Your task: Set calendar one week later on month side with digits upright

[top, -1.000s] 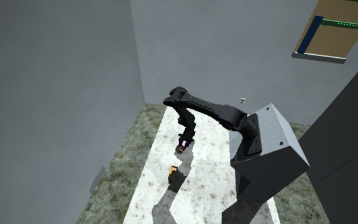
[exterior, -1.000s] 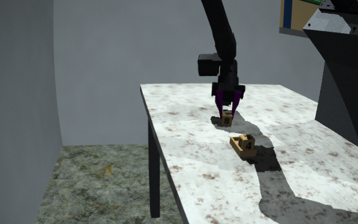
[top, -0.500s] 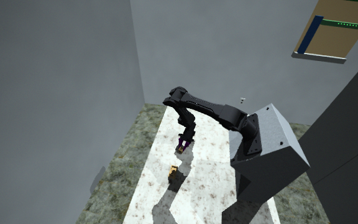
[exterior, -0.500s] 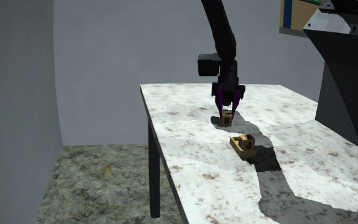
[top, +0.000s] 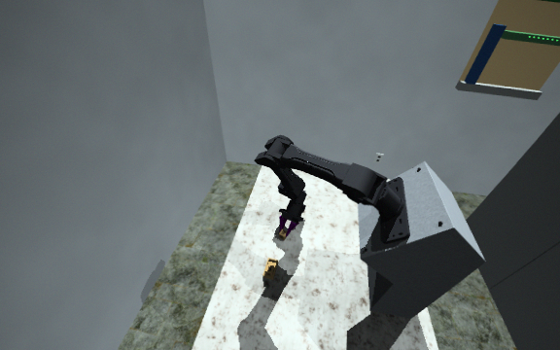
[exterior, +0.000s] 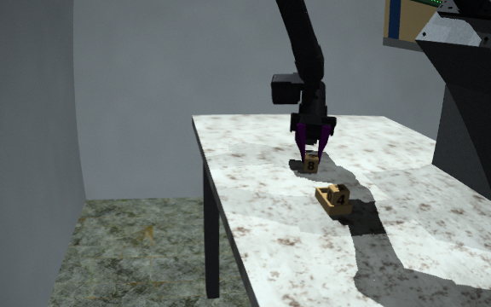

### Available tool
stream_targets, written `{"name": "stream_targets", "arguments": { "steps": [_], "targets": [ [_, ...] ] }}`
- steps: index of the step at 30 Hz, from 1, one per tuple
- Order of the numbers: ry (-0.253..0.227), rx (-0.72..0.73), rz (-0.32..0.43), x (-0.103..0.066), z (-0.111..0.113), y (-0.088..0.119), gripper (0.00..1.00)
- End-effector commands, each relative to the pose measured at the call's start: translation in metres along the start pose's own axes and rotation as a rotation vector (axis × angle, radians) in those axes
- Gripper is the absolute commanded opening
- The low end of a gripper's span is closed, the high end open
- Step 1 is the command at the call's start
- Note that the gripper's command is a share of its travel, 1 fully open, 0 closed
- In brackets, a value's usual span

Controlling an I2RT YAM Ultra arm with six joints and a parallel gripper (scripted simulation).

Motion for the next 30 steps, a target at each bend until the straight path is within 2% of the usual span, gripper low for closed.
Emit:
{"name": "stream_targets", "arguments": {
  "steps": [1,24,25,30],
  "targets": [
    [-0.005,-0.005,-0.003,-0.0022,0.003,-0.0003,0.26],
    [-0.005,-0.005,-0.003,-0.0022,0.003,-0.0003,0.26],
    [-0.005,-0.005,-0.003,-0.0022,0.003,-0.0003,0.29],
    [-0.005,-0.005,-0.003,-0.0022,0.003,-0.0003,0.33]
  ]
}}
Point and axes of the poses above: the point where the finger pads meet when closed, its own x axis out along the fingers, its own z axis across the jaws, y = z × x, the point moved 1 cm from there along -x, back along the fingers, and after that the axes turned 8 degrees about -x, right-handed, at the moved point
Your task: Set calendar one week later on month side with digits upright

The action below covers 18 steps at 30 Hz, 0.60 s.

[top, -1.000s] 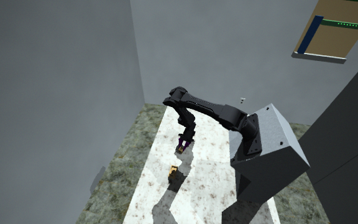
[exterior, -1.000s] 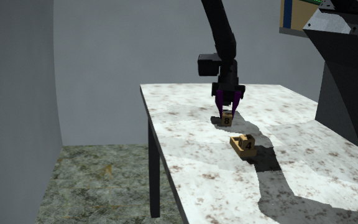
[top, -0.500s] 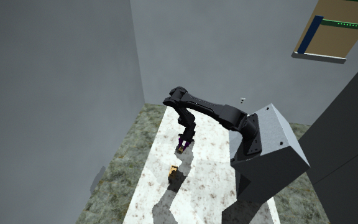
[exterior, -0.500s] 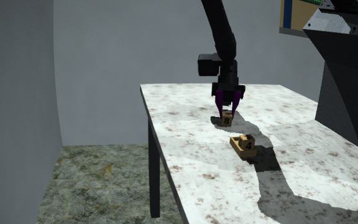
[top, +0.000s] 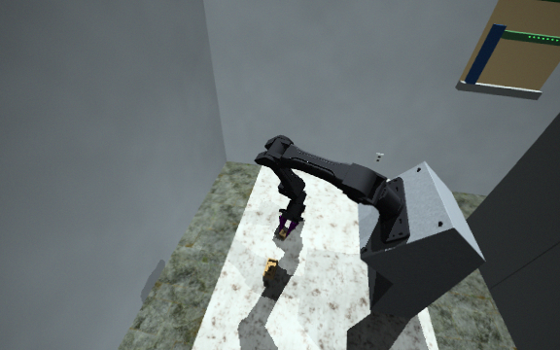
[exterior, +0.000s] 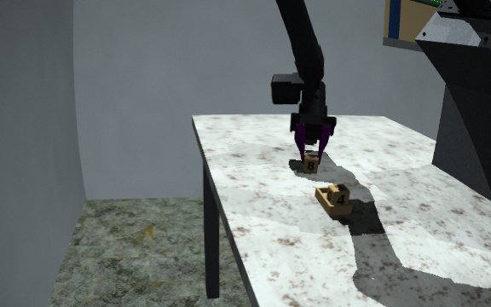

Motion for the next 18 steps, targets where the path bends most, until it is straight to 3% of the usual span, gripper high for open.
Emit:
{"name": "stream_targets", "arguments": {
  "steps": [1,11,12,18],
  "targets": [
    [-0.005,-0.005,-0.003,-0.0022,0.003,-0.0003,0.33],
    [-0.005,-0.005,-0.003,-0.0022,0.003,-0.0003,0.45],
    [-0.005,-0.005,-0.003,-0.0022,0.003,-0.0003,0.64],
    [-0.005,-0.005,-0.003,-0.0022,0.003,-0.0003,0.64]
  ]
}}
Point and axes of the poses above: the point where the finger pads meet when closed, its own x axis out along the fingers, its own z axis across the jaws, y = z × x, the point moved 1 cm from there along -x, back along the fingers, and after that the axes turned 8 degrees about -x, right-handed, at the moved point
